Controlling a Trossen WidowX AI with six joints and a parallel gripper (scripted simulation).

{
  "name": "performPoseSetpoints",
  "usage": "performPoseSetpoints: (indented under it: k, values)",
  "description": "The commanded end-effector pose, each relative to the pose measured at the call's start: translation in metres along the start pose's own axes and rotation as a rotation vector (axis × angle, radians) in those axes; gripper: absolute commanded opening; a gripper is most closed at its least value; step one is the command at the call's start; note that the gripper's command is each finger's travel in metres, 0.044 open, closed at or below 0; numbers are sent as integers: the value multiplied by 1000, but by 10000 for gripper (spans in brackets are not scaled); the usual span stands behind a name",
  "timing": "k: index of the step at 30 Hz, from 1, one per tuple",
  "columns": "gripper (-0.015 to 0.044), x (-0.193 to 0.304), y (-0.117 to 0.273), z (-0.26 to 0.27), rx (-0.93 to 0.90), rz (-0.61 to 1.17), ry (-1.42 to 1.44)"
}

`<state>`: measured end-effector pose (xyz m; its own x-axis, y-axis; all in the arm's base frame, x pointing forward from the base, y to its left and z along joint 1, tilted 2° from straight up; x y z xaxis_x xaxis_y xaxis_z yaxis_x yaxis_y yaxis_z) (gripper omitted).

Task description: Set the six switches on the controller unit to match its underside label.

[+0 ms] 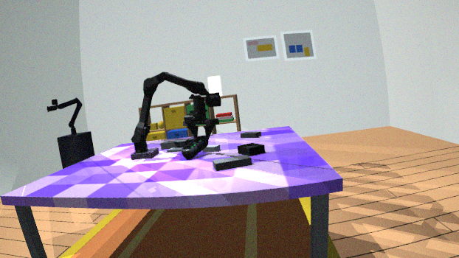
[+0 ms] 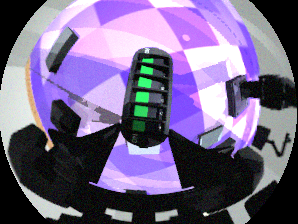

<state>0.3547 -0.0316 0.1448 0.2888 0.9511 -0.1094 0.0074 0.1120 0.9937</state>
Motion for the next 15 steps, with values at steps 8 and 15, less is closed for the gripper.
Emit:
performPoseSetpoints:
  k: [8, 15]
  values:
    - [336, -10, 10, -2, -12, 21, 0]
    - [336, -15, 14, -4, -15, 35, 0]
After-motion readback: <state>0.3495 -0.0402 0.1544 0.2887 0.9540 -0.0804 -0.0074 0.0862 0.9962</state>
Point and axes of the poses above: the point midway between the two fingers, 35 mm back from their tips, its own y axis back along the fingers, its own z axis across the jaws, x = y × z, the point moved 6 cm from there along y, back along the fingers, and after that the axes turned 13 degrees about y, right-handed, at the moved point
